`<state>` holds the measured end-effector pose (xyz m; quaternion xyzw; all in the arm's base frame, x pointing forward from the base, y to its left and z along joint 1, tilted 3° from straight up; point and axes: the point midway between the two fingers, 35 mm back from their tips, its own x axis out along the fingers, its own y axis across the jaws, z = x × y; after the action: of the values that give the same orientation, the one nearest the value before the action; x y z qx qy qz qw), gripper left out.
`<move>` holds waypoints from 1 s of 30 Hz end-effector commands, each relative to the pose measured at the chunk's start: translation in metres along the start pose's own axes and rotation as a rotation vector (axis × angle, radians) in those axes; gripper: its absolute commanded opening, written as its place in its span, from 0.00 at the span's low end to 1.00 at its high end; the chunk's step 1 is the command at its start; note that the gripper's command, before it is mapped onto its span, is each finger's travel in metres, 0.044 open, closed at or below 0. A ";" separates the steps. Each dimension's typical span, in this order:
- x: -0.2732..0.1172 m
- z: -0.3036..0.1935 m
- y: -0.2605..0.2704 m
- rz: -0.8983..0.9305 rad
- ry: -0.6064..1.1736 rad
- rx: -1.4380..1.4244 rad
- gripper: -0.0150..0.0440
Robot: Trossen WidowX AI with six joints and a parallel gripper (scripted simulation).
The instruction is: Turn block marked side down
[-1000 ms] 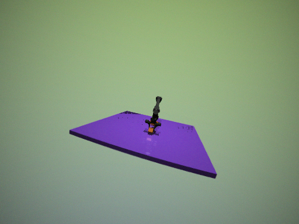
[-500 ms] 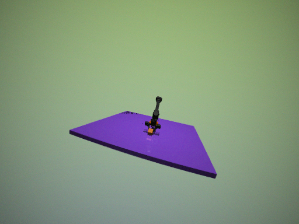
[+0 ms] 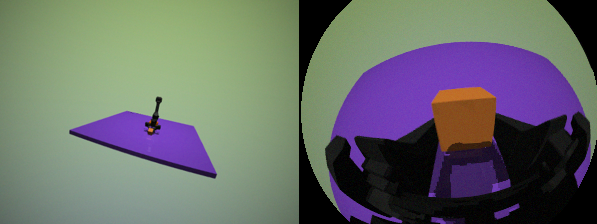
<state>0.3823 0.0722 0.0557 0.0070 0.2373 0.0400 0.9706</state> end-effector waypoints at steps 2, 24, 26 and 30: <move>-0.002 0.002 -0.001 -0.005 -0.037 -0.001 0.25; -0.003 0.003 -0.001 -0.005 -0.050 -0.002 0.57; -0.003 0.003 -0.001 -0.005 -0.050 -0.002 0.65; -0.003 0.003 -0.001 -0.005 -0.050 -0.002 0.83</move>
<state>0.3811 0.0719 0.0599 0.0086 0.2139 0.0396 0.9760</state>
